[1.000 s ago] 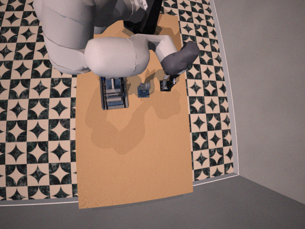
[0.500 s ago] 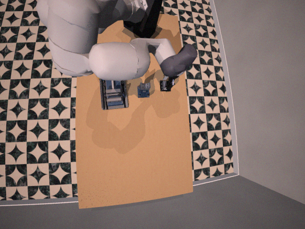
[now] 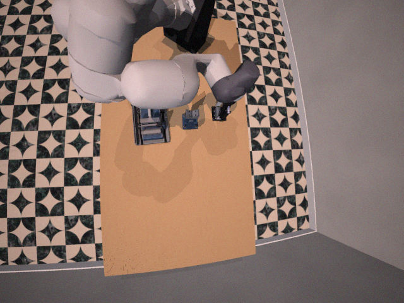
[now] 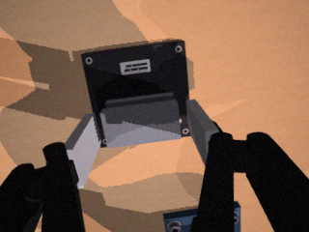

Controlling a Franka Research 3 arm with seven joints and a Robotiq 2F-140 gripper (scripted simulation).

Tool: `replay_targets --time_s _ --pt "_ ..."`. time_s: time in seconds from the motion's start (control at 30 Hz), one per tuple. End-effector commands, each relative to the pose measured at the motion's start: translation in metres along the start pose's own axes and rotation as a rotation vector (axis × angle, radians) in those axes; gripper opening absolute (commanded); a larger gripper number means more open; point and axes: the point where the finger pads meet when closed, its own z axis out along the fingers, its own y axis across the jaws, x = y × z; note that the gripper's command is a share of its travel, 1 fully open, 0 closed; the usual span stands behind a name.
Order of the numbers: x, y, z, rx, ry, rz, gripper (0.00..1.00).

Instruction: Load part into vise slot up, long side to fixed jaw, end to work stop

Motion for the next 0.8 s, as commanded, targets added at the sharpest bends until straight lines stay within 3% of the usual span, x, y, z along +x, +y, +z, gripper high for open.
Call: replay_targets --time_s 0.0,0.77 --pt "0.0012 -0.0003 0.0027 0.001 0.003 0.008 0.51" --pt "0.0012 -0.0003 0.0061 0.001 0.003 0.008 0.51"
